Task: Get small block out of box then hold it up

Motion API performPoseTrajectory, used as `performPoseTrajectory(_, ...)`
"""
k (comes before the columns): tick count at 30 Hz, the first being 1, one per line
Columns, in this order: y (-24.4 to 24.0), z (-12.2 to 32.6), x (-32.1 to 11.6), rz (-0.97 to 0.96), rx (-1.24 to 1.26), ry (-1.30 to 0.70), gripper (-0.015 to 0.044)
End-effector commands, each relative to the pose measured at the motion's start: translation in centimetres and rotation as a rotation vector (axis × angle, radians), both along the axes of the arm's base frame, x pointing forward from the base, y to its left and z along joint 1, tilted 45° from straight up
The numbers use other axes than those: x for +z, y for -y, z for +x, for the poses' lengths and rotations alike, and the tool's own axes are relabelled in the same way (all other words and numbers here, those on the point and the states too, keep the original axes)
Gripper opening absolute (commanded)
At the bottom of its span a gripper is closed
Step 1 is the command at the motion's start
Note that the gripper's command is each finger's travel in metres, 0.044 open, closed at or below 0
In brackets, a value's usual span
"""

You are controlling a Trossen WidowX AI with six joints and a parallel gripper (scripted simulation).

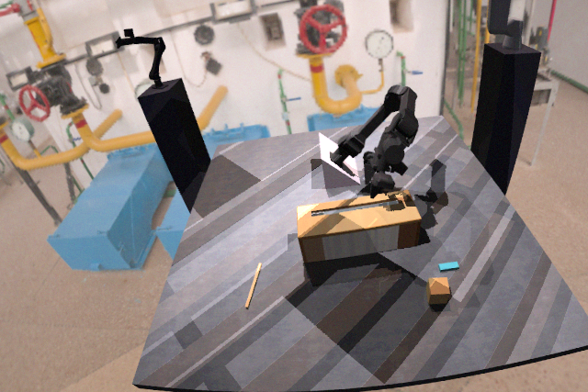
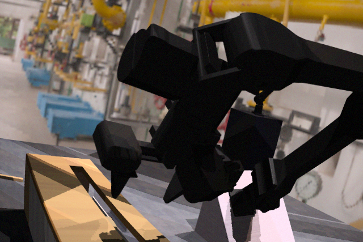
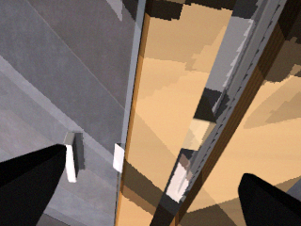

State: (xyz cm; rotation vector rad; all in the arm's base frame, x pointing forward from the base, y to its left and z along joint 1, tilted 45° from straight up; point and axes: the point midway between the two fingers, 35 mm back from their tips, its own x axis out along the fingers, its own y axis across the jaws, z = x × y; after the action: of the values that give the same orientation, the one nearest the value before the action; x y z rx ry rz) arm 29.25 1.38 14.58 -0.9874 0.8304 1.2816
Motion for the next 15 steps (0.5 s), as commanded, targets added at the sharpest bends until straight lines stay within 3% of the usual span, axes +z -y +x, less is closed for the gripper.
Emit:
performPoseTrajectory(1,0.84,-1.62,-0.84,0.056,0.078,-0.077,0.0400)
performPoseTrajectory(15,0.17,-1.45,-1.39,0.055,0.078,-0.077,0.0400)
